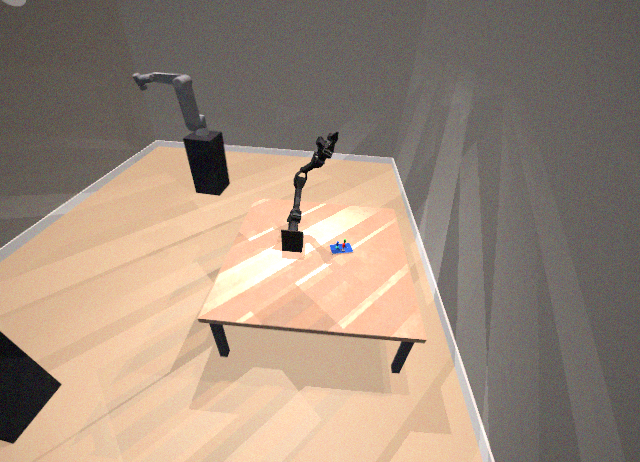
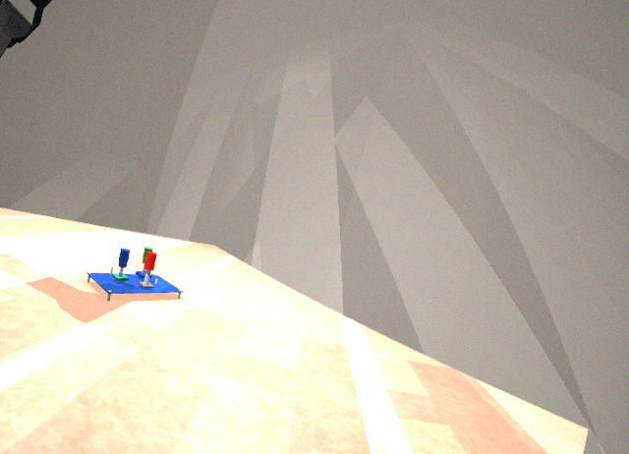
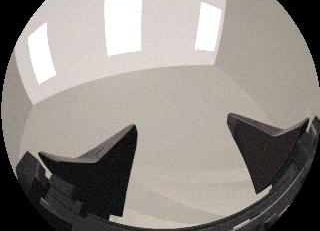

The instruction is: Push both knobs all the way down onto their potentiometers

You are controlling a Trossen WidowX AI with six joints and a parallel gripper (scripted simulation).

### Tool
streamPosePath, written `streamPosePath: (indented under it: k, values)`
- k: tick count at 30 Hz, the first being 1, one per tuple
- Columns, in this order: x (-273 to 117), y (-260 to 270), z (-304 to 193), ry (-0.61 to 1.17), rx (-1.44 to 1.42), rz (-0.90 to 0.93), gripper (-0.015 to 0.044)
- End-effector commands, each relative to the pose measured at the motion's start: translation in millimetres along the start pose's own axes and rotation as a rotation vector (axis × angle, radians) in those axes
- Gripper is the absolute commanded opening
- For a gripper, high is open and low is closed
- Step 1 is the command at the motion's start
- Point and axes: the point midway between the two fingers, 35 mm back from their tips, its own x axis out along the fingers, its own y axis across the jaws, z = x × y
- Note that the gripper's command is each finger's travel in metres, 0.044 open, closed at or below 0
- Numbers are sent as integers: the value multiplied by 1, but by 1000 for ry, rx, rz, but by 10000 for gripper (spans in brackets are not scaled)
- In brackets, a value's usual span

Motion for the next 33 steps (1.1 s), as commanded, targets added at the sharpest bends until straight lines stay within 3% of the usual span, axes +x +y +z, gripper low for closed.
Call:
streamPosePath:
  k: [1, 15, 33]
  values:
    - [0, -1, -1, 5, -2, -3, 374]
    - [-12, -72, -118, 380, -157, -180, 6]
    - [-95, -153, -263, 945, -338, -324, 0]
